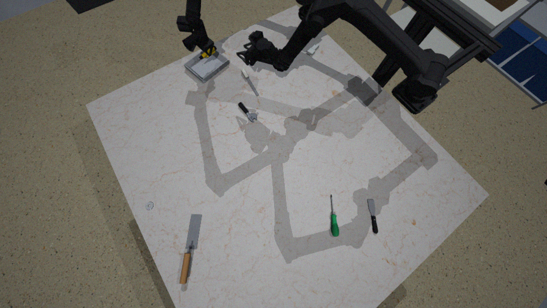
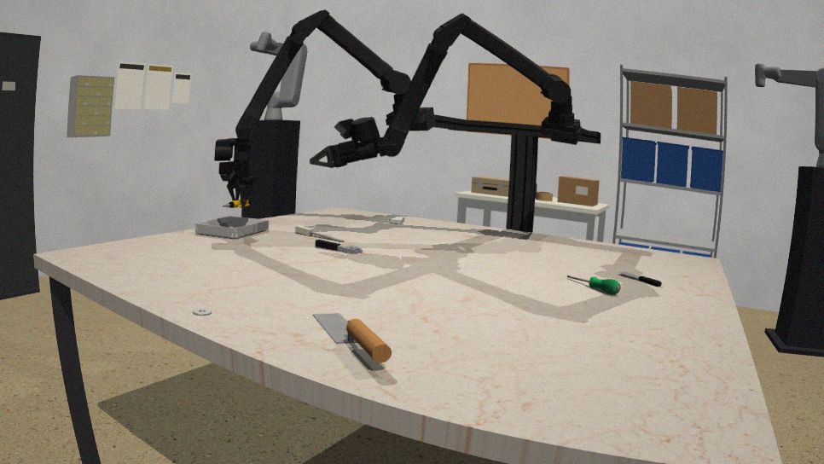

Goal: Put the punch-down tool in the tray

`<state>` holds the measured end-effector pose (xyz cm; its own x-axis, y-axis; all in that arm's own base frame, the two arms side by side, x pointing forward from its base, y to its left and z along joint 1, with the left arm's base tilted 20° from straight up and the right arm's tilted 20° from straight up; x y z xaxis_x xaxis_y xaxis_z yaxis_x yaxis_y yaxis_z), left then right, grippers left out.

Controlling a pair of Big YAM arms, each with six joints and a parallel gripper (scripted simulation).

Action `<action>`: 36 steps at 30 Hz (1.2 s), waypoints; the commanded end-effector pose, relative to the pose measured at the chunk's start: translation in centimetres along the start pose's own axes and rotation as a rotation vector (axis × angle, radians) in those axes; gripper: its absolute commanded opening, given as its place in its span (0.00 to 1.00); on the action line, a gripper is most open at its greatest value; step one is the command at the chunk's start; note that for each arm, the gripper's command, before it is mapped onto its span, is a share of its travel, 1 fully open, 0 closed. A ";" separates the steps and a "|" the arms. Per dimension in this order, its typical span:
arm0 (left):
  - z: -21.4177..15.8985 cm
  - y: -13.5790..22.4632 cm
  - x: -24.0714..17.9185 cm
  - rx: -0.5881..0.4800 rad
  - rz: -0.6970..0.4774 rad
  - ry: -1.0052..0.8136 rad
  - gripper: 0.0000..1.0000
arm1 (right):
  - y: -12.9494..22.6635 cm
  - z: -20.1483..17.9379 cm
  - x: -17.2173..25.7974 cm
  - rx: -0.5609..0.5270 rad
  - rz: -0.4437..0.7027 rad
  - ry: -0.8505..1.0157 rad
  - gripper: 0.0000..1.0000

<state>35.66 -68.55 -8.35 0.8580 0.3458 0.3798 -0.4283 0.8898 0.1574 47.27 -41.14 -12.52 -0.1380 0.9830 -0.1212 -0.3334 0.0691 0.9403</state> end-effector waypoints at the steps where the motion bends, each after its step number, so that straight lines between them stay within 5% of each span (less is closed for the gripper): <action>1: 2.4 -3.7 -1.4 -0.101 0.038 0.054 0.65 | -1.3 1.5 -0.6 -0.008 0.006 0.029 0.25; 23: 2.5 -3.8 0.1 -0.097 0.052 0.055 0.65 | -7.7 2.1 -2.3 0.000 0.011 0.018 0.25; 33: 2.5 -3.8 0.1 -0.097 0.052 0.055 0.65 | -7.5 1.8 -3.6 -0.006 -0.003 0.016 0.25; 36: 2.5 -3.8 0.1 -0.097 0.052 0.055 0.65 | -7.0 2.0 -3.6 -0.009 -0.007 0.017 0.53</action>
<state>35.71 -71.27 -8.83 0.8563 0.3824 0.3472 -0.4409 0.8913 0.1057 51.48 -43.80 -18.69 -0.1622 0.9797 -0.1181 -0.3293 0.0591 0.9424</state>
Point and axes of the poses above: on each arm, the point where the finger pads meet when closed, its own y axis back along the fingers, its own x axis across the jaws, z = x × y, the point moved 1 cm from there along y, back along the fingers, and after that the axes turned 1 degree about -y, right-handed, at the moved point
